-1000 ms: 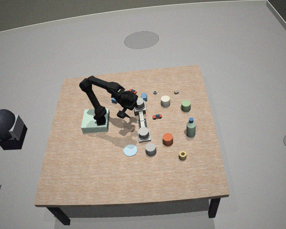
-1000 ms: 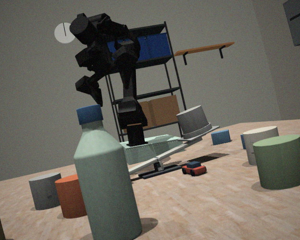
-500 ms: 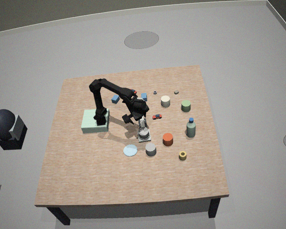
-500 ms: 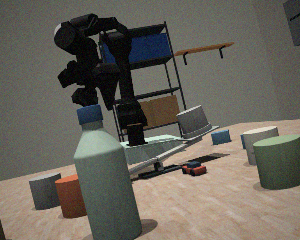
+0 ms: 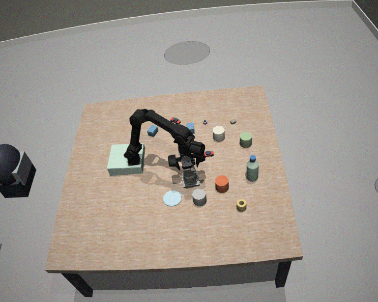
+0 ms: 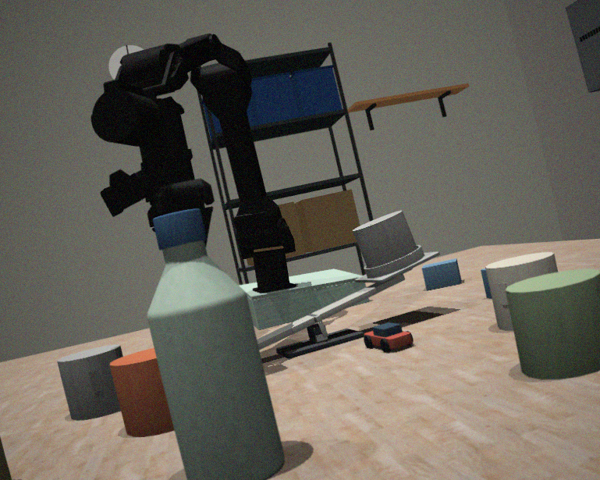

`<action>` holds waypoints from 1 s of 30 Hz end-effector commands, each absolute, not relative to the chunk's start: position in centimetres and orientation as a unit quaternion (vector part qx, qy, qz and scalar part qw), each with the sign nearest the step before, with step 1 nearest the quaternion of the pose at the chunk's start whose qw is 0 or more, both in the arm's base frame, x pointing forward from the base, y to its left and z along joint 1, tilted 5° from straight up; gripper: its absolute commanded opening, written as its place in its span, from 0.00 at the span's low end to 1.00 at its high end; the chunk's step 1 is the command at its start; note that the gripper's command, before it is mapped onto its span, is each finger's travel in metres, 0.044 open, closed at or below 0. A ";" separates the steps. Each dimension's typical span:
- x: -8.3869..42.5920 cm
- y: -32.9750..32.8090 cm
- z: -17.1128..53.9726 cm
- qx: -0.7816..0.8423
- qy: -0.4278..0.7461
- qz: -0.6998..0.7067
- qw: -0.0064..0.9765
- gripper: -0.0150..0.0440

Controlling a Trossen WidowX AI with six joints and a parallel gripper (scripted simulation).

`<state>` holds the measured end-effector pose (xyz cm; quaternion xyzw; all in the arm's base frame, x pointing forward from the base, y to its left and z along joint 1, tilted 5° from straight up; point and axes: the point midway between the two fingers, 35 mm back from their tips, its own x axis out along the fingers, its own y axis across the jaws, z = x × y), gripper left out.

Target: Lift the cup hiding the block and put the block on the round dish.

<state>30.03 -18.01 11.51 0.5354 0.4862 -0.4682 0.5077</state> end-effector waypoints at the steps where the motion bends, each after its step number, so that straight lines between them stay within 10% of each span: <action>1: 30.2 -18.1 11.0 0.535 0.484 -0.473 0.505 1.00; 30: 30.7 -18.0 6.4 0.535 0.484 -0.473 0.505 1.00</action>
